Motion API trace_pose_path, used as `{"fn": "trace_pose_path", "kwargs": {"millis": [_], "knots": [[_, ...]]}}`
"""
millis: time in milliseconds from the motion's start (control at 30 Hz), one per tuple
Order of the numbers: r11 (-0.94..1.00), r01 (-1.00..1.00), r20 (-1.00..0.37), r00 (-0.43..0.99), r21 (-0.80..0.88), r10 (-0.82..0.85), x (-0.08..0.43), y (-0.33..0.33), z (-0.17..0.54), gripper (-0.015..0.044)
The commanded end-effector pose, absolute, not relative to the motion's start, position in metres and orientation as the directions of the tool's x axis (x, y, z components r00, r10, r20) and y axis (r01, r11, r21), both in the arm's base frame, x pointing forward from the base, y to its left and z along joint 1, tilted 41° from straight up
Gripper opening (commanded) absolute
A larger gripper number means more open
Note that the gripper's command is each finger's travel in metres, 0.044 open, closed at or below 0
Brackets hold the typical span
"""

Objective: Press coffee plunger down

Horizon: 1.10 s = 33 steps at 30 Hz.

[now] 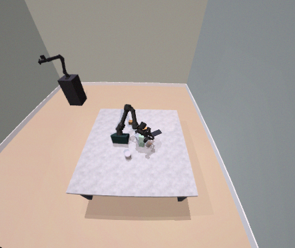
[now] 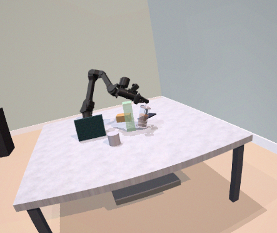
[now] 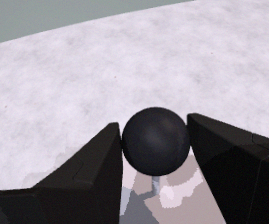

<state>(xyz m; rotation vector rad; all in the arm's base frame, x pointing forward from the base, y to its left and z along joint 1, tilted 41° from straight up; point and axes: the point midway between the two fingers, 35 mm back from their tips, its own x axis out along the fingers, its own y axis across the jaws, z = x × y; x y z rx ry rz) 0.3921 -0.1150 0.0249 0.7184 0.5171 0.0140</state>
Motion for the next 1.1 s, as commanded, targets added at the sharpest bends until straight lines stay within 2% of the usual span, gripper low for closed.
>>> {"fn": "trace_pose_path", "kwargs": {"millis": [0,900,1067], "knots": [[0.750,0.169,-0.463,0.863,0.639,0.200,0.3907,-0.1084,0.0176,0.0126],[0.756,0.165,-0.455,0.870,0.634,0.192,0.3932,-0.1122,0.0206,0.0126],[0.756,0.165,-0.455,0.870,0.634,0.192,0.3932,-0.1122,0.0206,0.0257]]}}
